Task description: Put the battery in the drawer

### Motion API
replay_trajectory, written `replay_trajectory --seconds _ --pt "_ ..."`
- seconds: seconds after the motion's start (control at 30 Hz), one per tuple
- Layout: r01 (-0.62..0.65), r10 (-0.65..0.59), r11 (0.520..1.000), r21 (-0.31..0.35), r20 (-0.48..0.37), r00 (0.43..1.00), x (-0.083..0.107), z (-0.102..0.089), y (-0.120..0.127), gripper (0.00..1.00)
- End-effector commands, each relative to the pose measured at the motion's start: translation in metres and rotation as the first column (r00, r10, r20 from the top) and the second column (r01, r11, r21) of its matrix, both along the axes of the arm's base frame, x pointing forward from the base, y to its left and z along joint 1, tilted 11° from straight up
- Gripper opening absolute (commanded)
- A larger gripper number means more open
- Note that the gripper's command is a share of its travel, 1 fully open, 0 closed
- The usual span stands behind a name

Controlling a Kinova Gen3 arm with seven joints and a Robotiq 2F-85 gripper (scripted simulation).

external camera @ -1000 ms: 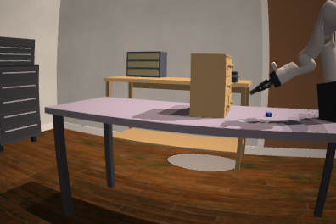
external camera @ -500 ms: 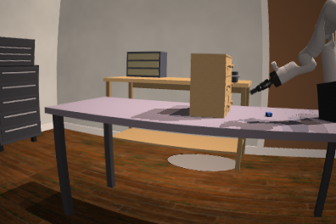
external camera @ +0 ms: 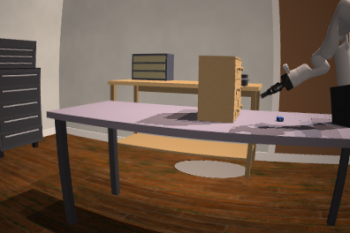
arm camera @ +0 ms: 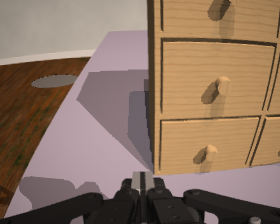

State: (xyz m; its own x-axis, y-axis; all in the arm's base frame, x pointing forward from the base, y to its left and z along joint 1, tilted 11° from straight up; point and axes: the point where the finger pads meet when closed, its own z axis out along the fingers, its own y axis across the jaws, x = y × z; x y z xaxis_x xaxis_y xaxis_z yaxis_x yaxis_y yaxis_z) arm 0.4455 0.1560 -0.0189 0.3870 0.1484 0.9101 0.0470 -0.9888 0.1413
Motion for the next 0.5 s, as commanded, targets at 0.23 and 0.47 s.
replay_trajectory --seconds 0.23,0.47 --pt "0.0 0.0 1.0 0.001 0.0 1.0 0.0 0.0007 0.0005 0.0" --pt "0.003 -0.003 1.0 0.0 -0.017 1.0 -0.0012 0.002 0.0009 0.0"
